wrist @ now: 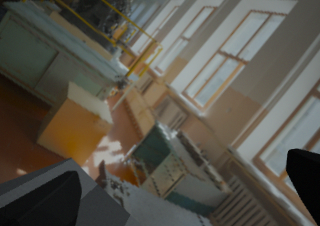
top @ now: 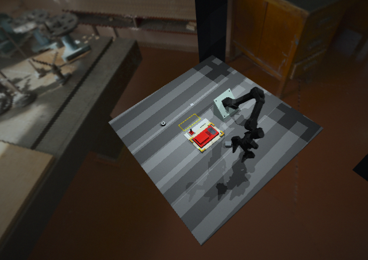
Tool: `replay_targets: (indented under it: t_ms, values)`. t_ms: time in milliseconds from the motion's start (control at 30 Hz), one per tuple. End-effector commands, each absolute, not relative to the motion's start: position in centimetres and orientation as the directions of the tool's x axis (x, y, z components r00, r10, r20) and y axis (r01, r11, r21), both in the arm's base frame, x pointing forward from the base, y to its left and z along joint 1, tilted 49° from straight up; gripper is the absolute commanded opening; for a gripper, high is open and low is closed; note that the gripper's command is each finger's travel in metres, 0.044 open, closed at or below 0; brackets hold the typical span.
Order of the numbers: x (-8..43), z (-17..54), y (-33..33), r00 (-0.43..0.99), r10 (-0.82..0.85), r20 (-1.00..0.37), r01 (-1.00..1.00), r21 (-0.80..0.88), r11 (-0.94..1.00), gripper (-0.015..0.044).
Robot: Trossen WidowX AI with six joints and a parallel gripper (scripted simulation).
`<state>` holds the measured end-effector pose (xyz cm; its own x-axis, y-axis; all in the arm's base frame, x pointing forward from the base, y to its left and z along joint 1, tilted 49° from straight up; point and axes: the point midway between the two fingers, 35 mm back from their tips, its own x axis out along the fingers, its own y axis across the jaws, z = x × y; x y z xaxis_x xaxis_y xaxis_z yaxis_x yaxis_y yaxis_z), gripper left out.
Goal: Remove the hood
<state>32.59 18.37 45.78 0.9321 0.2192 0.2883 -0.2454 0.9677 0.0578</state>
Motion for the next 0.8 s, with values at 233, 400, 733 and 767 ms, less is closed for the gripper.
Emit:
replay_targets:
  t_ms: [233, 400, 733, 767]
  values:
    - [40.4, 33.5, 17.8, 0.945, 0.293, -0.148, -0.31, -0.112, 0.944, 0.044]
    - [42.4, 25.5, 16.1, 0.841, 0.327, -0.431, -0.409, -0.111, 0.906, 0.044]
    - [40.5, 11.6, 10.0, 0.425, 0.413, -0.805, -0.443, 0.213, 0.871, 0.044]
    - [40.1, 10.8, 9.6, 0.385, 0.428, -0.817, -0.431, 0.251, 0.867, 0.044]
